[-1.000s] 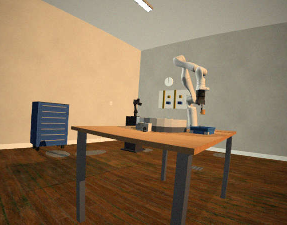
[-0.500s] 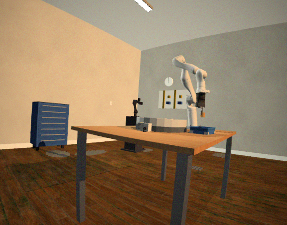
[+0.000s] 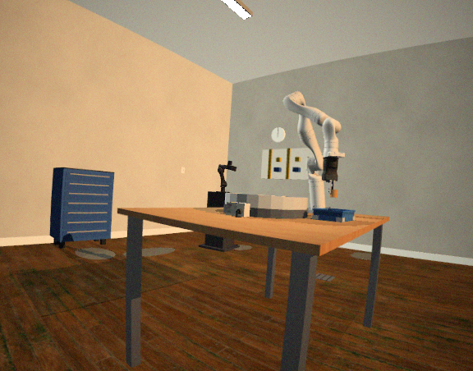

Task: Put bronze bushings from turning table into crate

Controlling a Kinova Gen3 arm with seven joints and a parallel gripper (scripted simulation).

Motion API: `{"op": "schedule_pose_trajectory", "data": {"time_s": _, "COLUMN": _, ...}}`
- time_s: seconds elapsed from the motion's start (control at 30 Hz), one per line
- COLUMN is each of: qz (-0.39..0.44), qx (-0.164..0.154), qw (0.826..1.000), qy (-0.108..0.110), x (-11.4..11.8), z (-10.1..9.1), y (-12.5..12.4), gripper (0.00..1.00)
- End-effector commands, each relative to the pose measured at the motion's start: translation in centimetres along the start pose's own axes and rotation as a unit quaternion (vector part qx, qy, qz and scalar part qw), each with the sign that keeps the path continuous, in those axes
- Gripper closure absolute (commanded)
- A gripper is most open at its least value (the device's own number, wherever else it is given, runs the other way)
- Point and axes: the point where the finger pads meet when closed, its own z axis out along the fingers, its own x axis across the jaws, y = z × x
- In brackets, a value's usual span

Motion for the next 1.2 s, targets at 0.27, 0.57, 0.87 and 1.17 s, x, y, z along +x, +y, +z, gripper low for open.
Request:
{"op": "schedule_pose_trajectory", "data": {"time_s": 0.27, "qz": -0.005, "qx": -0.002, "qw": 1.000, "qy": -0.004, "x": -0.5, "z": 0.2, "y": 0.1, "gripper": 1.00}}
{"op": "schedule_pose_trajectory", "data": {"time_s": 0.57, "qz": -0.006, "qx": -0.002, "qw": 1.000, "qy": -0.005, "x": -0.6, "z": 2.5, "y": 0.1, "gripper": 1.00}}
{"op": "schedule_pose_trajectory", "data": {"time_s": 0.87, "qz": -0.005, "qx": -0.002, "qw": 1.000, "qy": -0.004, "x": -0.6, "z": 2.9, "y": 0.1, "gripper": 1.00}}
{"op": "schedule_pose_trajectory", "data": {"time_s": 1.17, "qz": -0.006, "qx": -0.002, "qw": 1.000, "qy": -0.005, "x": -0.7, "z": 4.7, "y": 0.1, "gripper": 1.00}}
